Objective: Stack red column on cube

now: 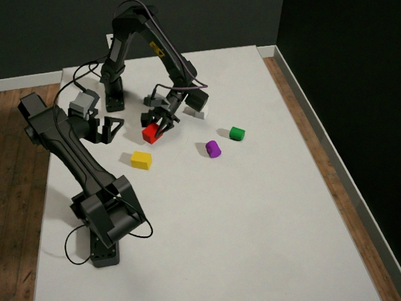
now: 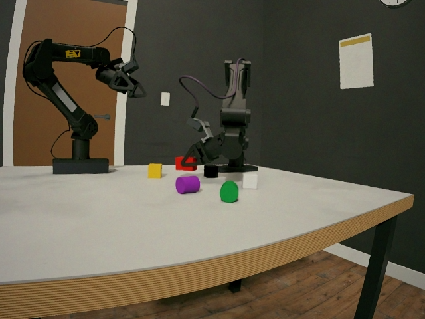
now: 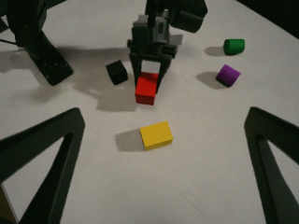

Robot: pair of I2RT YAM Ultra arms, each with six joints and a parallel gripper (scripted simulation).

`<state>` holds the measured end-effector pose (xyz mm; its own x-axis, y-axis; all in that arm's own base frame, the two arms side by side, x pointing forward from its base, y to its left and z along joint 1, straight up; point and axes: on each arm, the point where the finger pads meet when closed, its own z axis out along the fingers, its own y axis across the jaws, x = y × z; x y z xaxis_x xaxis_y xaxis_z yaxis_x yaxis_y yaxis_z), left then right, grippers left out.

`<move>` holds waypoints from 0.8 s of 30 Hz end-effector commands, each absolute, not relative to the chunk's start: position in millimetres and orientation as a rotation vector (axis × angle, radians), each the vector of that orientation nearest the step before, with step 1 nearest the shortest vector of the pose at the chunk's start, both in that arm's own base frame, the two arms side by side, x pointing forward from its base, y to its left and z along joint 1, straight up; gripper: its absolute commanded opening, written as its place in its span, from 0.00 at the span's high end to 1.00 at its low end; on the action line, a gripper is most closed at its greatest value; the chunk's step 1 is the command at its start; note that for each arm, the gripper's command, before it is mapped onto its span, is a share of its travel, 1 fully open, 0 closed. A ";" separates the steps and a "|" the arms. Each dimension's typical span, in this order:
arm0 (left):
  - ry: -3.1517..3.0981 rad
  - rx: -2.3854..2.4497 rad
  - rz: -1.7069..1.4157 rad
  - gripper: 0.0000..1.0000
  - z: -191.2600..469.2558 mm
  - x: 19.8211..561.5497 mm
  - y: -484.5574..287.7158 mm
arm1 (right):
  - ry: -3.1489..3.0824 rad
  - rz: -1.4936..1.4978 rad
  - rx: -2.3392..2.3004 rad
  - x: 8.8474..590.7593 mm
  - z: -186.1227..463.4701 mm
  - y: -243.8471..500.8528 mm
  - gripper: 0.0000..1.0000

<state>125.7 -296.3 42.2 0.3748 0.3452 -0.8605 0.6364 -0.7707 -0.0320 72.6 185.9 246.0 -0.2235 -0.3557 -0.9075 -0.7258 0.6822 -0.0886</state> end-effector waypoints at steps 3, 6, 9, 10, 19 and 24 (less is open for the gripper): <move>0.906 2.319 -1.420 0.65 100.2 120.3 -293.1 | 1.824 0.486 -0.881 66.8 253.1 193.5 0.00; 0.844 2.352 -1.325 0.65 120.8 125.7 -284.3 | 1.801 0.557 -0.983 57.4 246.9 205.2 0.00; 0.846 2.361 -1.275 0.65 128.5 124.2 -263.6 | 1.744 0.633 -1.026 56.7 248.9 211.0 0.00; 0.861 2.363 -1.276 0.65 127.5 121.0 -255.4 | 1.722 0.652 -1.032 57.4 250.2 212.0 0.00; 0.930 2.348 -1.234 0.65 129.9 116.3 -221.0 | 1.522 0.779 -1.087 50.6 263.6 216.4 0.00; 0.940 2.299 -1.225 0.65 132.6 120.1 -223.6 | 1.491 0.776 -1.061 56.8 265.3 213.5 0.00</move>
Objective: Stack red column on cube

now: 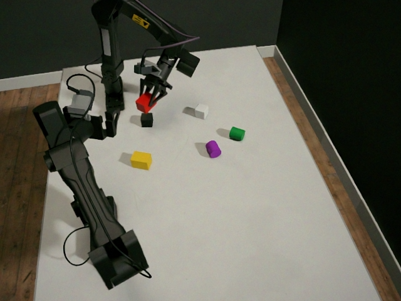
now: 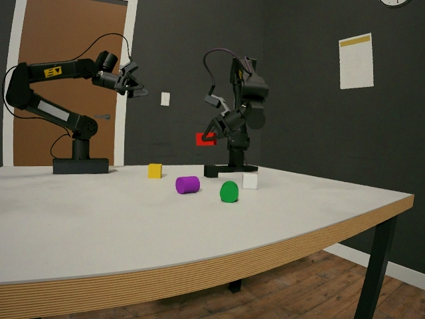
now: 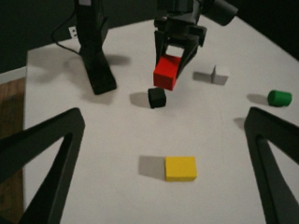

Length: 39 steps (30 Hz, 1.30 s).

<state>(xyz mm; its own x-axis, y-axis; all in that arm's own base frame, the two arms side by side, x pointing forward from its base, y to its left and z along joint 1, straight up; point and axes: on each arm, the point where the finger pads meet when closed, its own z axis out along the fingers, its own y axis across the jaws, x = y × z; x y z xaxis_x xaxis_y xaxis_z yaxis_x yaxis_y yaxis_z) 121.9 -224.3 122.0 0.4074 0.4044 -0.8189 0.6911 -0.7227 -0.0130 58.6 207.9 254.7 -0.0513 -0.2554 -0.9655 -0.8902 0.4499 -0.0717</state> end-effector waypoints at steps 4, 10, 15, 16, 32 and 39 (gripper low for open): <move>0.978 2.217 -1.227 0.65 133.1 124.0 -226.9 | 1.516 0.733 -1.003 71.2 263.6 207.9 0.00; 1.020 2.191 -1.246 0.65 130.5 119.0 -220.1 | 1.519 0.728 -0.993 73.3 264.2 206.9 0.00; 1.038 2.235 -1.255 0.65 135.2 110.2 -207.1 | 1.519 0.728 -0.993 73.3 264.4 206.9 0.00; 1.041 2.237 -1.243 0.65 138.2 109.4 -203.6 | 1.519 0.728 -0.993 73.3 264.4 206.9 0.00; 1.128 2.289 -1.050 0.65 144.1 124.7 -192.0 | 1.524 0.725 -0.991 73.7 263.6 206.5 0.00; 1.271 2.455 -0.751 0.65 137.9 131.5 -187.6 | 1.527 0.720 -0.997 73.3 264.1 206.7 0.00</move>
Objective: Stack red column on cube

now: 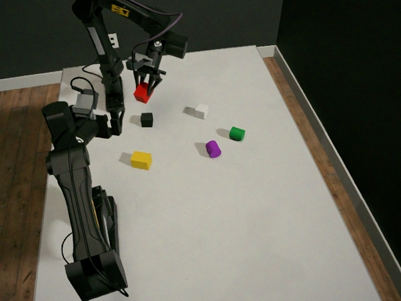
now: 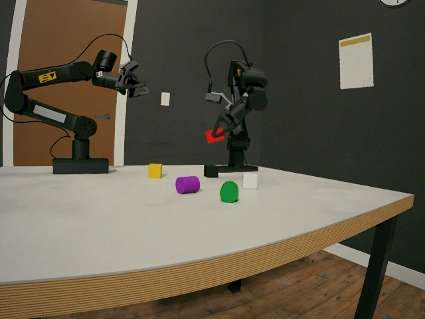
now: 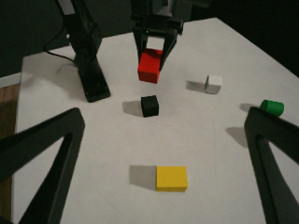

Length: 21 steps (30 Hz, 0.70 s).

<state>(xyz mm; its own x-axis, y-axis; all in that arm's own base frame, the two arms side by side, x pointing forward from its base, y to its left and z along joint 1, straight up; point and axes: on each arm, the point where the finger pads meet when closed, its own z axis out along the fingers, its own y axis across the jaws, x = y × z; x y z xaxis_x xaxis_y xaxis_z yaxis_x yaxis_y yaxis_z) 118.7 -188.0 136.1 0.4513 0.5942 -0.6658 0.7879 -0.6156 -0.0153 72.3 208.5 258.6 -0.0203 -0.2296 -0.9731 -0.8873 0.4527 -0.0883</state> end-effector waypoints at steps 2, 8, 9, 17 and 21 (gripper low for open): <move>1.323 2.508 -0.622 0.65 136.7 134.2 -185.7 | 1.527 0.720 -0.997 73.3 264.1 206.7 0.00; 1.383 2.650 -0.290 0.65 138.5 130.9 -183.9 | 1.527 0.720 -0.997 73.3 264.1 206.7 0.00; 1.395 2.676 -0.244 0.65 136.7 130.7 -183.9 | 1.527 0.720 -0.997 73.3 264.1 206.7 0.00; 1.444 2.788 0.081 0.65 134.8 128.0 -181.2 | 1.527 0.720 -0.997 73.3 264.1 206.7 0.00; 1.472 2.838 0.386 0.65 135.1 128.2 -179.7 | 1.527 0.720 -0.997 73.3 264.1 206.7 0.00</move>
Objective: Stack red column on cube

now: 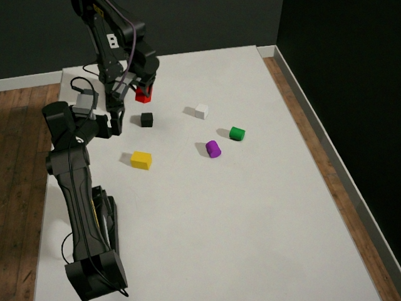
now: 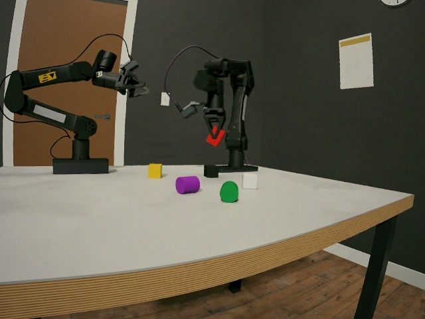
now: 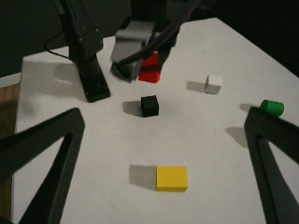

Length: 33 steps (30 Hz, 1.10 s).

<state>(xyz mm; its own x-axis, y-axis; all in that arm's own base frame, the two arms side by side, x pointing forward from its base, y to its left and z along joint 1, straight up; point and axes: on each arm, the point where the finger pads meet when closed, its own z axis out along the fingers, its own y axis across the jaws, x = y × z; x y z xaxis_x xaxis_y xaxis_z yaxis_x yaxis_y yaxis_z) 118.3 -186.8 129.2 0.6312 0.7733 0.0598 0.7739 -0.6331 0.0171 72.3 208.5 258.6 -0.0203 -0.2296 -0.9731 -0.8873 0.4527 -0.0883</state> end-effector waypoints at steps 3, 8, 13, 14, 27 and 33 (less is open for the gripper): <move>-1.345 -2.652 -0.506 0.65 134.0 125.3 -182.9 | 1.527 0.720 -0.997 73.3 264.1 206.7 0.00; -1.259 -2.586 -0.671 0.65 129.9 120.5 -189.1 | 1.527 0.720 -0.997 73.3 264.1 206.7 0.00; -1.222 -2.564 -0.717 0.65 127.2 118.1 -192.4 | 1.527 0.720 -0.997 73.3 264.1 206.7 0.00; -1.214 -2.562 -0.723 0.65 126.3 117.5 -193.3 | 1.527 0.720 -0.997 73.3 264.1 206.7 0.00; -1.204 -2.573 -0.719 0.65 123.0 116.8 -196.3 | 1.527 0.720 -0.997 73.3 264.1 206.7 0.00; -1.194 -2.569 -0.708 0.65 108.6 114.5 -196.7 | 1.527 0.720 -0.997 73.3 264.1 206.7 0.00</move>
<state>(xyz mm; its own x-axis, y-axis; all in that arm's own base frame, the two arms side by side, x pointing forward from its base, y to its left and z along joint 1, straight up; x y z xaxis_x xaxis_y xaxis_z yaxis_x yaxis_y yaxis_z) 115.7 -194.2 115.8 0.5526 0.6583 0.5111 0.7679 -0.6405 -0.0053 72.3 208.5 258.6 -0.0203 -0.2296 -0.9731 -0.8873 0.4527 -0.0883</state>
